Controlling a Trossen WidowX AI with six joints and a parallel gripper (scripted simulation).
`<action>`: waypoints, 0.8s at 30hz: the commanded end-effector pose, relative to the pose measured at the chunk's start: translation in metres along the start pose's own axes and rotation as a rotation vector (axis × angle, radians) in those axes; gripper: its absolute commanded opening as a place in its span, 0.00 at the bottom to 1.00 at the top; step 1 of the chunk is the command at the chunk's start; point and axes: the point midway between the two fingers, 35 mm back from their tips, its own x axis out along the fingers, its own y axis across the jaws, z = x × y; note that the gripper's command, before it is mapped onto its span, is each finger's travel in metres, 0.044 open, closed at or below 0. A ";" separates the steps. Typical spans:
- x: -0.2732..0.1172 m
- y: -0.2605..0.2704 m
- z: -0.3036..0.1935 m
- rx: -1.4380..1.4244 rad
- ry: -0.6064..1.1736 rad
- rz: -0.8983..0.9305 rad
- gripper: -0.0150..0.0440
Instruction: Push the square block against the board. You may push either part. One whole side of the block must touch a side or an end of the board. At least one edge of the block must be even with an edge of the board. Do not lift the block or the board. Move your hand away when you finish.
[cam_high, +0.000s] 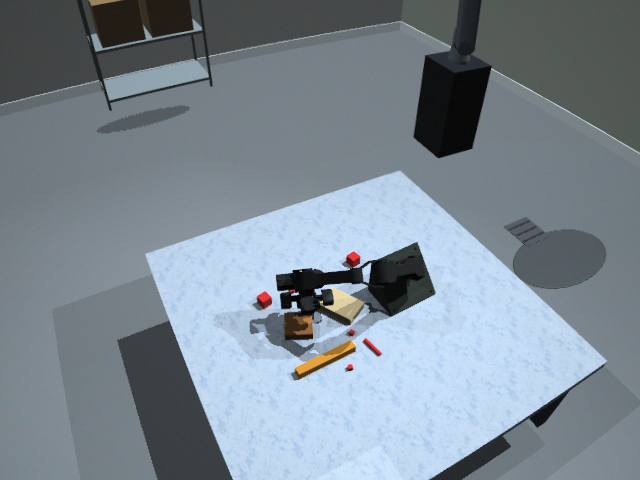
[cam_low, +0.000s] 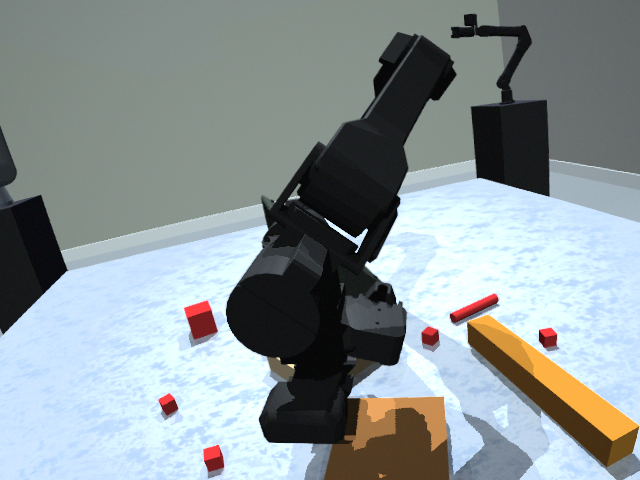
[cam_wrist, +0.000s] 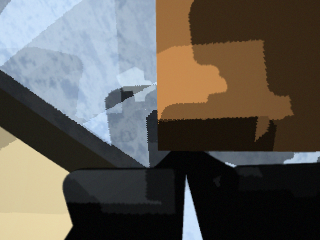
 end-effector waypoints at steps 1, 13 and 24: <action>0.000 0.000 0.007 -0.003 -0.005 0.002 0.25; 0.000 -0.001 0.015 -0.004 -0.005 0.001 0.25; 0.000 -0.002 0.023 -0.004 -0.005 0.001 0.25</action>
